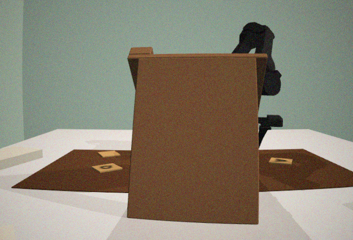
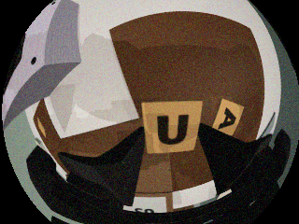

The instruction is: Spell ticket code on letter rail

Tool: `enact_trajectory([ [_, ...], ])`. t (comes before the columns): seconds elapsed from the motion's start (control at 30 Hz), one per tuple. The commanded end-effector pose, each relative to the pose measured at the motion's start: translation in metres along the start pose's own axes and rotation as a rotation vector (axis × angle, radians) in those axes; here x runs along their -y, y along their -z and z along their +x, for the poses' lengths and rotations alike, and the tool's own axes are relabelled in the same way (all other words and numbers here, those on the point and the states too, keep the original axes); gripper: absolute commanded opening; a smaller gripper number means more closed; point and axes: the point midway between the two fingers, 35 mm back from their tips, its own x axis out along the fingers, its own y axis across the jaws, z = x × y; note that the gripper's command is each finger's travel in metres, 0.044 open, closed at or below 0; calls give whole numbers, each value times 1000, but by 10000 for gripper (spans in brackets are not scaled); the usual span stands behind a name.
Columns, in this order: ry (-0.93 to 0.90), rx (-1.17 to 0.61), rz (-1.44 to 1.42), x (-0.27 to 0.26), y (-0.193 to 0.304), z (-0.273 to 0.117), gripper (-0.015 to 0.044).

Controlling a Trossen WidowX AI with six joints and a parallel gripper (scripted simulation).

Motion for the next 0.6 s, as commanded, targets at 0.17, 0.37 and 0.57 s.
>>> enact_trajectory([
  [0.17,6,-2,-5,1,0,-5,0],
  [0.37,17,-34,82,6,7,-7,0],
  [0.57,27,-78,249,12,19,-12,0],
])
